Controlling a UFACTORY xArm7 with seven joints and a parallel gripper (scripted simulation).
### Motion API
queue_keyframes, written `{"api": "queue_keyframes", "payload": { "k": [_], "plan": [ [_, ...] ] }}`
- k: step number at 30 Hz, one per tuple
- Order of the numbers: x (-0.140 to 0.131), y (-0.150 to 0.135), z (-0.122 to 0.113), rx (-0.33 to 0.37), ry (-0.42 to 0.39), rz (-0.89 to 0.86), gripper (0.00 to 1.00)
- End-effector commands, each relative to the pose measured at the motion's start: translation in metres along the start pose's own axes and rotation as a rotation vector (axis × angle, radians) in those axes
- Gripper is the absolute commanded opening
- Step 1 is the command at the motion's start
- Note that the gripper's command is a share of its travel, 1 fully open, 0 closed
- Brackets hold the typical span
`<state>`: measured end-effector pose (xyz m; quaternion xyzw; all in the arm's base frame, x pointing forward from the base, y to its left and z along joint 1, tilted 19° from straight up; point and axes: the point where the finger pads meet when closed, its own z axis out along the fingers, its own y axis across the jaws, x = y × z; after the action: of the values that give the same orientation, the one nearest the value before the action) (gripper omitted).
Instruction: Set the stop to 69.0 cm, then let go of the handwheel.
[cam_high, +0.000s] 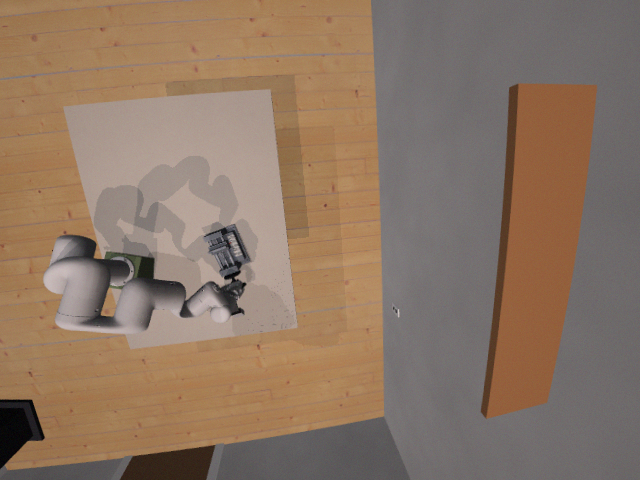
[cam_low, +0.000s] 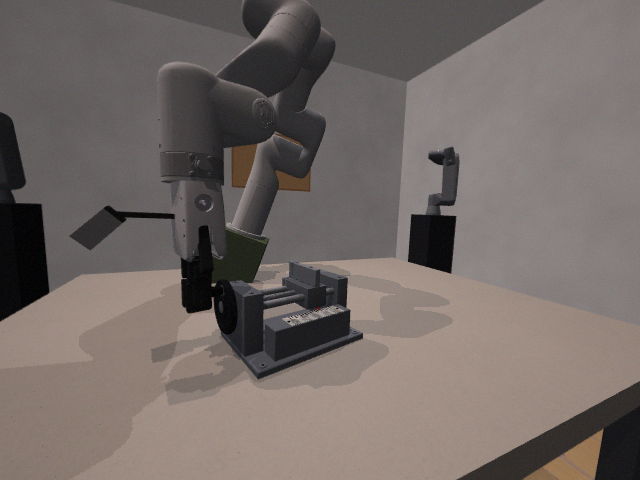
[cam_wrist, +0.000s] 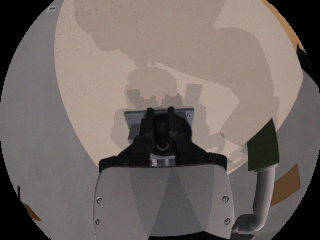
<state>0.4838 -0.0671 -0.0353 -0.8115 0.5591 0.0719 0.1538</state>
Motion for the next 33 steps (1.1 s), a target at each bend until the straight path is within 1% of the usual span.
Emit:
{"api": "queue_keyframes", "payload": {
  "k": [1,33],
  "plan": [
    [0.001,-0.004,0.0,0.001,0.002,0.001,0.06],
    [0.001,-0.015,0.007,0.001,0.002,0.001,0.06]
  ]
}}
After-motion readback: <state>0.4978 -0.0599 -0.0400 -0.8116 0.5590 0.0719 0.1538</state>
